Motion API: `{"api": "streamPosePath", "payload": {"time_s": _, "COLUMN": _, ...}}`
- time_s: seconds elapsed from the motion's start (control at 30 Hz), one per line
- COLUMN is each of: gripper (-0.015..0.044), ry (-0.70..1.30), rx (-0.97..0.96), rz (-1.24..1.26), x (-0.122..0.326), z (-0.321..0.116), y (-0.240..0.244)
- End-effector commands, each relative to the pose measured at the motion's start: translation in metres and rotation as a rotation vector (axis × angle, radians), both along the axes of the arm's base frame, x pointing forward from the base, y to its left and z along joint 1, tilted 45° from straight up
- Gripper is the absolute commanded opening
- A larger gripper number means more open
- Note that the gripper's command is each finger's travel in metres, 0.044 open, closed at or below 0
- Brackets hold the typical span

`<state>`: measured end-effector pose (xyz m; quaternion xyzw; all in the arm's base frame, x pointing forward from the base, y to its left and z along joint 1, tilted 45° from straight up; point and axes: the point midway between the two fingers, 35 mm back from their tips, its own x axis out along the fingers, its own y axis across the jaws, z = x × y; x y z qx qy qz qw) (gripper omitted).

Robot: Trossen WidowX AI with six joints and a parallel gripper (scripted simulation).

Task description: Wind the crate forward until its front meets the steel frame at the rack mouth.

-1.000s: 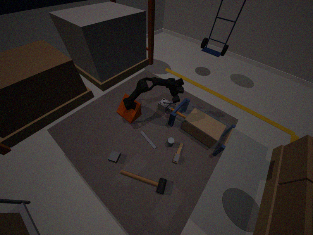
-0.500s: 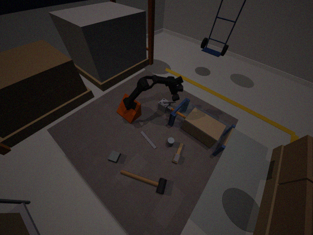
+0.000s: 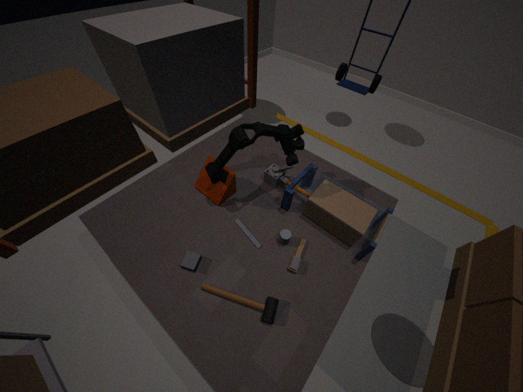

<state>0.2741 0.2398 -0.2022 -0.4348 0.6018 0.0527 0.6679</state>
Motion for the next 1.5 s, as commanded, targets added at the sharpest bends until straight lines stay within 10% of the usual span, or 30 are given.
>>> {"api": "streamPosePath", "payload": {"time_s": 0.0, "gripper": 0.0, "ry": 0.032, "rx": 0.007, "rz": 0.001, "x": -0.016, "z": -0.006, "y": 0.006}}
{"api": "streamPosePath", "payload": {"time_s": 1.47, "gripper": 0.0, "ry": 0.037, "rx": 0.009, "rz": 0.002, "x": -0.075, "z": -0.008, "y": 0.017}}
